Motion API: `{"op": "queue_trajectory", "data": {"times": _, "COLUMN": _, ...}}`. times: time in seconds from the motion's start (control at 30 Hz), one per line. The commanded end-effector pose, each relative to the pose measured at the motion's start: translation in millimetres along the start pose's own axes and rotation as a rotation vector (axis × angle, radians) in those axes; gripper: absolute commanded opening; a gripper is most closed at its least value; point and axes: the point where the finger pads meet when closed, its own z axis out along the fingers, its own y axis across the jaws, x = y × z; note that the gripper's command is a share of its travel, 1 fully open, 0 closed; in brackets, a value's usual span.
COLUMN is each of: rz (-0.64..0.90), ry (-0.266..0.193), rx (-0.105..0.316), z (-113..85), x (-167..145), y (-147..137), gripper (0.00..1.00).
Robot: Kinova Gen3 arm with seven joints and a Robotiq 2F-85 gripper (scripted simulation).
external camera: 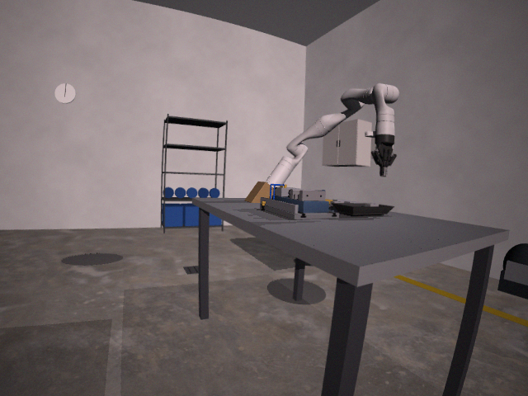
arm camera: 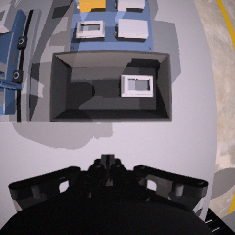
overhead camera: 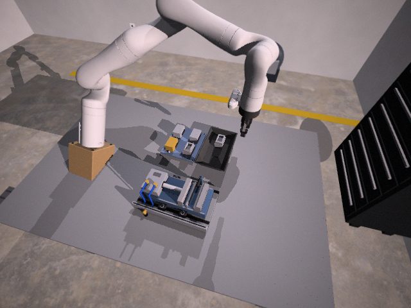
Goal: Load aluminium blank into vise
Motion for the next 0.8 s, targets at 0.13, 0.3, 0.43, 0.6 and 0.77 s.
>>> {"op": "queue_trajectory", "data": {"times": 0.13, "rz": 0.000, "ry": 0.003, "rx": 0.000, "z": 9.0, "x": 0.8, "y": 0.5, "gripper": 0.00}}
{"op": "queue_trajectory", "data": {"times": 0.3, "rz": 0.000, "ry": 0.003, "rx": 0.000, "z": 19.1, "x": 0.8, "y": 0.5, "gripper": 0.00}}
{"op": "queue_trajectory", "data": {"times": 0.43, "rz": 0.000, "ry": 0.003, "rx": 0.000, "z": 26.9, "x": 0.8, "y": 0.5, "gripper": 0.00}}
{"op": "queue_trajectory", "data": {"times": 0.6, "rz": 0.000, "ry": 0.003, "rx": 0.000, "z": 32.2, "x": 0.7, "y": 0.5, "gripper": 0.00}}
{"op": "queue_trajectory", "data": {"times": 0.77, "rz": 0.000, "ry": 0.003, "rx": 0.000, "z": 39.3, "x": 0.7, "y": 0.5, "gripper": 0.00}}
